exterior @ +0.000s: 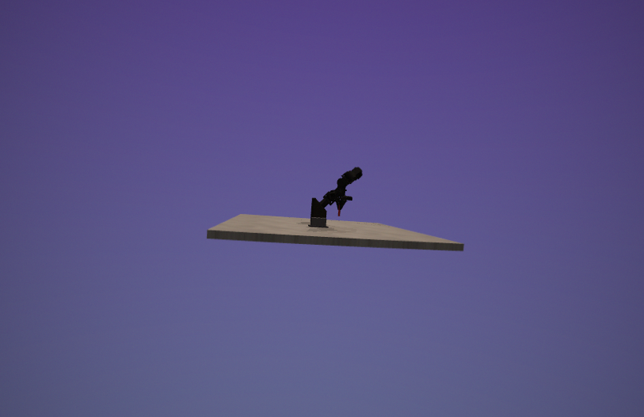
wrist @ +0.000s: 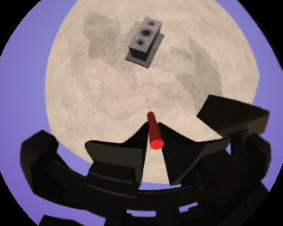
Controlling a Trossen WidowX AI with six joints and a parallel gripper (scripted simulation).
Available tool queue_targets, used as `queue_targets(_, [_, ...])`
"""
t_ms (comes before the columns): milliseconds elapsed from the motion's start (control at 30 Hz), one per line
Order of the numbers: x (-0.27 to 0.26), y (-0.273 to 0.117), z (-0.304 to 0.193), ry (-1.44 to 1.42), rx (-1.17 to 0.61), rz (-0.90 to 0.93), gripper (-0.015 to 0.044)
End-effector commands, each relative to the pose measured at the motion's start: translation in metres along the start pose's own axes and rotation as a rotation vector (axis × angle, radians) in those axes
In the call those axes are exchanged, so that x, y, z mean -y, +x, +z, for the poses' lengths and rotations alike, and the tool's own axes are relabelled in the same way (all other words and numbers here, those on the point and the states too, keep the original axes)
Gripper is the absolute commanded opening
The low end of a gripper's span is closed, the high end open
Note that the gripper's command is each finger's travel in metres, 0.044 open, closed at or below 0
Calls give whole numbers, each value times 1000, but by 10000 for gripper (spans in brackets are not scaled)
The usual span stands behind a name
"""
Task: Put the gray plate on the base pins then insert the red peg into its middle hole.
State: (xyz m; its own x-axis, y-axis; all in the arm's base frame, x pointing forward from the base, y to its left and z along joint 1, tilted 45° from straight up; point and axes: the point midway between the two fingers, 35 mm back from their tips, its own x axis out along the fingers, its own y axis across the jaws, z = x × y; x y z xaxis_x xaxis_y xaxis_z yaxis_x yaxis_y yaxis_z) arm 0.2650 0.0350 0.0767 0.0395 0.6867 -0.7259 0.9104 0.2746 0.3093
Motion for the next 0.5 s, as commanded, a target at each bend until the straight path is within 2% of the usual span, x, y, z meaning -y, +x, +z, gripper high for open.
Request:
queue_targets(0, [-2, -1, 16, 0, 8, -8, 0])
queue_targets(467, [-13, -4, 56, -2, 10, -7, 0])
